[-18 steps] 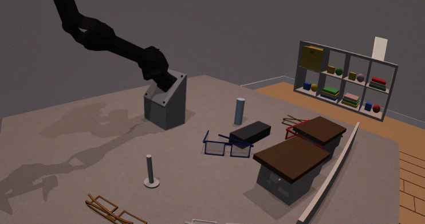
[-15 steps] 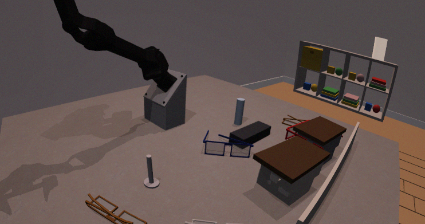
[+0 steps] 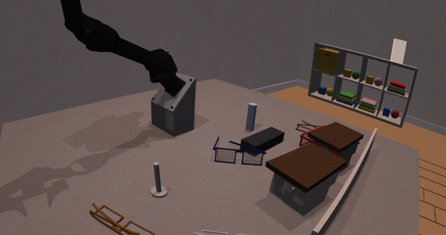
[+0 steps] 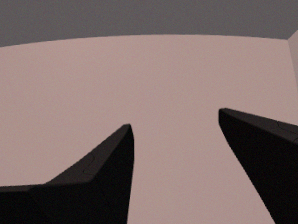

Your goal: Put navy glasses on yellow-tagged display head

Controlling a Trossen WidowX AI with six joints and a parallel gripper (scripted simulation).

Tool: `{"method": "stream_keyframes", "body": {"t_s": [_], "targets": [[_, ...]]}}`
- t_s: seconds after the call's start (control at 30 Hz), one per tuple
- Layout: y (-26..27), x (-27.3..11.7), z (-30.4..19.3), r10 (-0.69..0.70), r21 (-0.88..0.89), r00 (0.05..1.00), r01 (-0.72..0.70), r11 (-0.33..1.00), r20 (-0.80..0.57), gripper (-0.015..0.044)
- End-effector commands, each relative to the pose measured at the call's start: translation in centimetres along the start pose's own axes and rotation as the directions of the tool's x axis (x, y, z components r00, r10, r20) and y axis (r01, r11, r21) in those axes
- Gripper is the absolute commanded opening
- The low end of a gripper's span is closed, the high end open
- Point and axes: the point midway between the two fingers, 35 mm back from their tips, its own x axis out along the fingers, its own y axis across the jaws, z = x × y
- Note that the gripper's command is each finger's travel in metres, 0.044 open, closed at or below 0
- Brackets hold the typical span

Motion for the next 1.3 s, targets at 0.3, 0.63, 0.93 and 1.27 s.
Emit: {"method": "stream_keyframes", "body": {"t_s": [0.3,0.63,0.93,1.27], "targets": [[13.9,5.9,4.1,0.064,0.288,0.993,-0.031,0.957,-0.104,0.0200],[22.3,10.5,0.4,0.129,0.407,0.961,-0.019,0.913,-0.246,0.0200],[30.2,13.5,-6.8,0.201,0.613,0.880,0.121,0.781,-0.430,0.0200],[36.9,14.1,-15.9,0.263,0.714,0.742,0.387,0.583,-0.617,0.0200]]}}
